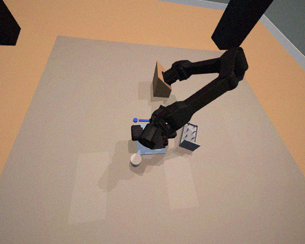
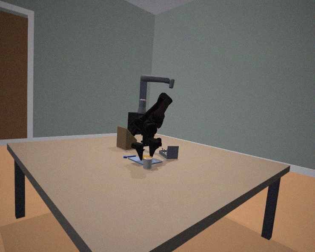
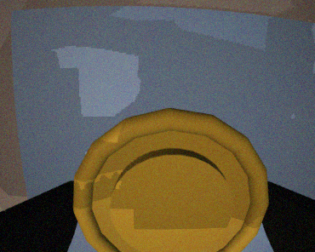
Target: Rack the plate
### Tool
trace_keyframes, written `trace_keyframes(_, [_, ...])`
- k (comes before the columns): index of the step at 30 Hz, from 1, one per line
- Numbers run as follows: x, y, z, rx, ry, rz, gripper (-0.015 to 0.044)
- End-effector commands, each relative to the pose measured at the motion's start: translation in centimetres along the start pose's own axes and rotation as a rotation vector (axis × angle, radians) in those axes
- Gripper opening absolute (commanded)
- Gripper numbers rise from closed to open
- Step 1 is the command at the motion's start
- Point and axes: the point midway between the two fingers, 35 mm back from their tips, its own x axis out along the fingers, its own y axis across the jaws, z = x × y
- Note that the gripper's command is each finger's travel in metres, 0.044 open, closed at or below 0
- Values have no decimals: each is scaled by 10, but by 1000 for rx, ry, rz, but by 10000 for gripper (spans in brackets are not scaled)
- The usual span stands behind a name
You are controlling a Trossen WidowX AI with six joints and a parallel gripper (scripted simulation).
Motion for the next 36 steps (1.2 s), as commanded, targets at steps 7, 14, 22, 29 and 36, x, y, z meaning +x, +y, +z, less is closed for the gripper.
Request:
trace_keyframes(7, [-39,-6,8,6,-3,-5,55])
trace_keyframes(14, [-73,-9,13,6,-2,-9,0])
trace_keyframes(22, [-110,-11,15,7,-1,-10,0])
trace_keyframes(29, [-140,-11,16,6,-1,-8,0])
trace_keyframes(36, [-164,-11,16,6,0,-5,0])
